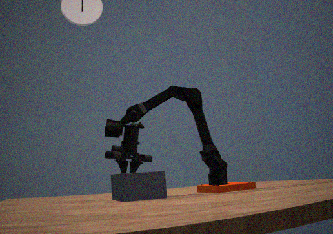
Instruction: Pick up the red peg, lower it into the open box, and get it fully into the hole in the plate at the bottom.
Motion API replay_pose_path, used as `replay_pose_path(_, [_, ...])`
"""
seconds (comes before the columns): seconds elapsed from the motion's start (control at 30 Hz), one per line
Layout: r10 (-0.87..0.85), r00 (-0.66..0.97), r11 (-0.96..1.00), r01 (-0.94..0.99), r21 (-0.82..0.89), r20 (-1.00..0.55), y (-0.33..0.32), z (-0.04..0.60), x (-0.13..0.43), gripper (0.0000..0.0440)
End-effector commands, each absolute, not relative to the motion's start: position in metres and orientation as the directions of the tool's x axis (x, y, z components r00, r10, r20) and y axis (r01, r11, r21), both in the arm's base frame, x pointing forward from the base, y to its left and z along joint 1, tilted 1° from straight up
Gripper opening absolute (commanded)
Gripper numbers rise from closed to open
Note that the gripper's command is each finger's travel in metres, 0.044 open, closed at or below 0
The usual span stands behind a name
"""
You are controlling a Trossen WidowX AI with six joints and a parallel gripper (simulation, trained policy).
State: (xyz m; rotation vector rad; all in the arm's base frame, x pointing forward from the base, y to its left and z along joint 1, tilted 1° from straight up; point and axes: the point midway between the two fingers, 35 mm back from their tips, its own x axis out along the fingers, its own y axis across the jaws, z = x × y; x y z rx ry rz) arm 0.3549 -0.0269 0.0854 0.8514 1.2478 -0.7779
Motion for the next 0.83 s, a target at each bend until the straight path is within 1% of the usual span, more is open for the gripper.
replay_pose_path(0.0, [-0.034, 0.148, 0.48, 0.87, 0.113, -0.988, -0.031, 0.085, 0.359, 0.0124])
replay_pose_path(0.37, [-0.048, 0.124, 0.46, 0.884, 0.088, -0.991, -0.06, 0.087, 0.369, 0.0106])
replay_pose_path(0.8, [-0.099, 0.099, 0.431, 0.901, 0.047, -0.99, -0.102, 0.09, 0.372, 0.0097])
